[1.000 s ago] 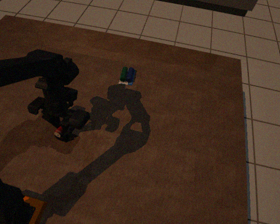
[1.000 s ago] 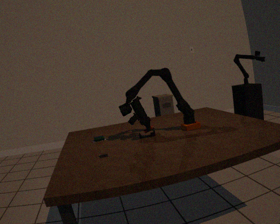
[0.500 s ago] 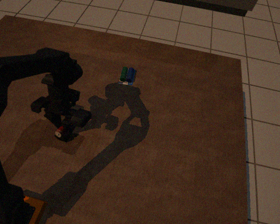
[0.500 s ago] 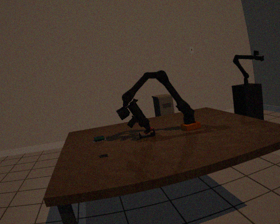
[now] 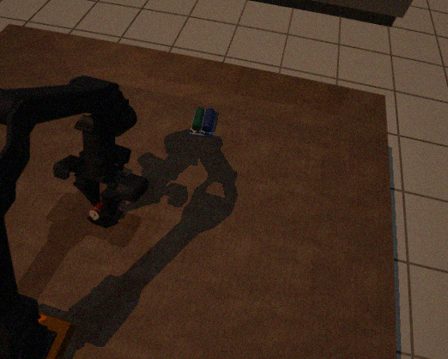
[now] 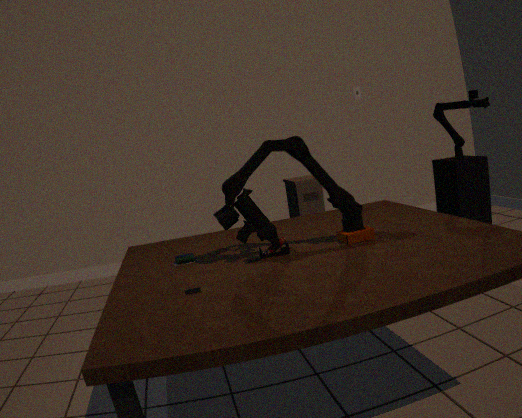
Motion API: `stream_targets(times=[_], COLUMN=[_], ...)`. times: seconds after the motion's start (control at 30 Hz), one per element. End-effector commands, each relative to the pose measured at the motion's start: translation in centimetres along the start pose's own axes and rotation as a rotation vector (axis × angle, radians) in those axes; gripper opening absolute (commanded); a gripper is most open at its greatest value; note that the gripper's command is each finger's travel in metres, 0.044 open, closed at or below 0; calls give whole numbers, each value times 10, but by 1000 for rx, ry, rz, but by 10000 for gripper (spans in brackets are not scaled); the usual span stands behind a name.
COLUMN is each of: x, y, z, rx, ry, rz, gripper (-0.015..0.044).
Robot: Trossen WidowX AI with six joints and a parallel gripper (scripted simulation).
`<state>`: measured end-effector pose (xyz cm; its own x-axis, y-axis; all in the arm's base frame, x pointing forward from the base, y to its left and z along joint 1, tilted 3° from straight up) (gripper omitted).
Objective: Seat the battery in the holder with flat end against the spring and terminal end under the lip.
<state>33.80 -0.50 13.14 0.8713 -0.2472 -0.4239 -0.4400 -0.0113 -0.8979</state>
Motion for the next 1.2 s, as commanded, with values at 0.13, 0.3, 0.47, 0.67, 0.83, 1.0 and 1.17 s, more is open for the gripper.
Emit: stream_targets(times=[0.13,0.3,0.47,0.67,0.83,1.0,1.17], x=[5,8,11,14,17,20,21], y=[-2,-3,-4,-6,-7,-9,-10], z=[1,2,3,3,4,4,5], rx=[1,-1,-2,-3,-4,-5,-5], ry=[-4,-4,-4,-4,-4,-4,-4], rz=[3,2,2,4,5,6,7], gripper=[80,80,80,80,80,80,80])
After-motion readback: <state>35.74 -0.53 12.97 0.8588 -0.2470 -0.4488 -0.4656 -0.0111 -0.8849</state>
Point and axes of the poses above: the point midway between the two fingers, 35 mm back from their tips, its own y axis out along the fingers, its own z axis across the jaws, x = y × z, the point moved 10 cm from there along -y, back along the fingers, and after that the axes turned 9 degrees about y, right-handed, at the moved point
